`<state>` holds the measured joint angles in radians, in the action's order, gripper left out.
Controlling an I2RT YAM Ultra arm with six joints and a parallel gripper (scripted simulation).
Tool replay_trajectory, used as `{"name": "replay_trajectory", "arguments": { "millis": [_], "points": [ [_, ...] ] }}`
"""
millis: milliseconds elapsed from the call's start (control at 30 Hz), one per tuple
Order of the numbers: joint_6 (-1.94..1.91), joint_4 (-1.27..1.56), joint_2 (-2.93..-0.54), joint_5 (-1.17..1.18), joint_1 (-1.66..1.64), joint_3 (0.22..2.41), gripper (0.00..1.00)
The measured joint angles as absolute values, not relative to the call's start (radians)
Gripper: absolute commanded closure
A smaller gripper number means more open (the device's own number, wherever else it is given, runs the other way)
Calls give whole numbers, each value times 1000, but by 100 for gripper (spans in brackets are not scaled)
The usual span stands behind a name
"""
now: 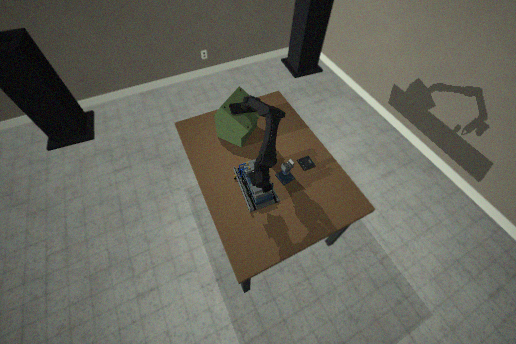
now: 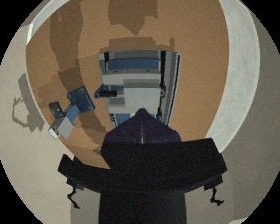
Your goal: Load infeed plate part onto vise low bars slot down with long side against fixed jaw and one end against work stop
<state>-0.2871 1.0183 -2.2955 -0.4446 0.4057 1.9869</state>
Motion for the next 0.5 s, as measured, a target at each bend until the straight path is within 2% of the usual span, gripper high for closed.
{"name": "replay_trajectory", "arguments": {
  "millis": [500],
  "points": [
    [-351, 1010, -2316, -460, 487, 1987, 100]
  ]
}}
